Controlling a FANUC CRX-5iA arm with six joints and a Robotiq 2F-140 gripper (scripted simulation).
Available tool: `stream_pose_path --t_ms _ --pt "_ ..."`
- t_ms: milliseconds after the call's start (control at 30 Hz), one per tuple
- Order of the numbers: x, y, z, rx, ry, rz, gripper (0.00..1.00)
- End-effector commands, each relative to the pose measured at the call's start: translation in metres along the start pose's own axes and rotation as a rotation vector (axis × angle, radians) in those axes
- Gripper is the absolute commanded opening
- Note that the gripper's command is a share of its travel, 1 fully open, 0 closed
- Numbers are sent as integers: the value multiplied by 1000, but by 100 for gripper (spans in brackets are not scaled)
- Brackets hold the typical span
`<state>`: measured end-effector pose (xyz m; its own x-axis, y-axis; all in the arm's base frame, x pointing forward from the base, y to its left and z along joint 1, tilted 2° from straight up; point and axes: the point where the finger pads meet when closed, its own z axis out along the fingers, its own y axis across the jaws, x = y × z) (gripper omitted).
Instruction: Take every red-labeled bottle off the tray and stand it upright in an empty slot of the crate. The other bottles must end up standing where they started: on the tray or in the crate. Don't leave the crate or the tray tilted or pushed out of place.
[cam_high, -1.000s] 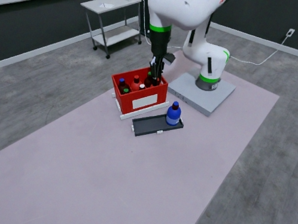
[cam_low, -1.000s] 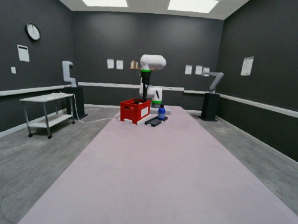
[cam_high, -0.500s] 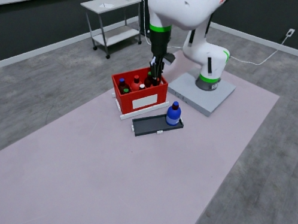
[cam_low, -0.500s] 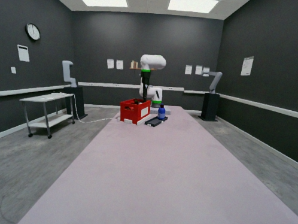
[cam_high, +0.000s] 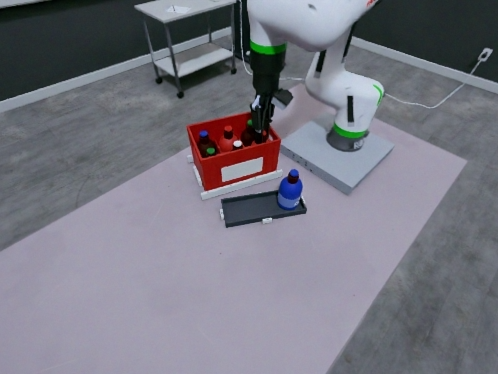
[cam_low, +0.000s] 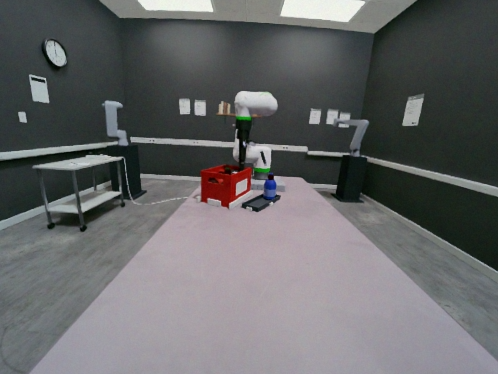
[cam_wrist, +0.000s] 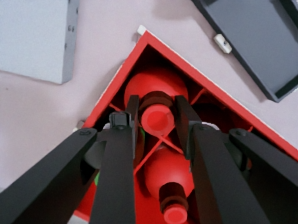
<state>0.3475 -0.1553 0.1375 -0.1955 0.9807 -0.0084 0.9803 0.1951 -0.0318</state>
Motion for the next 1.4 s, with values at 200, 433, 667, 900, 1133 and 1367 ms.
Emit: stream_pose_path --t_ms 200,433,667,900,1133,1367 --pt "0 0 2 -1 -1 0 10" --pt "0 0 5 -1 -1 0 10" --pt "0 1 8 -1 -1 0 10" --pt "0 1 11 -1 -1 0 10" --pt "0 1 13 -1 -1 0 10" --pt "0 1 15 -1 -1 0 10"
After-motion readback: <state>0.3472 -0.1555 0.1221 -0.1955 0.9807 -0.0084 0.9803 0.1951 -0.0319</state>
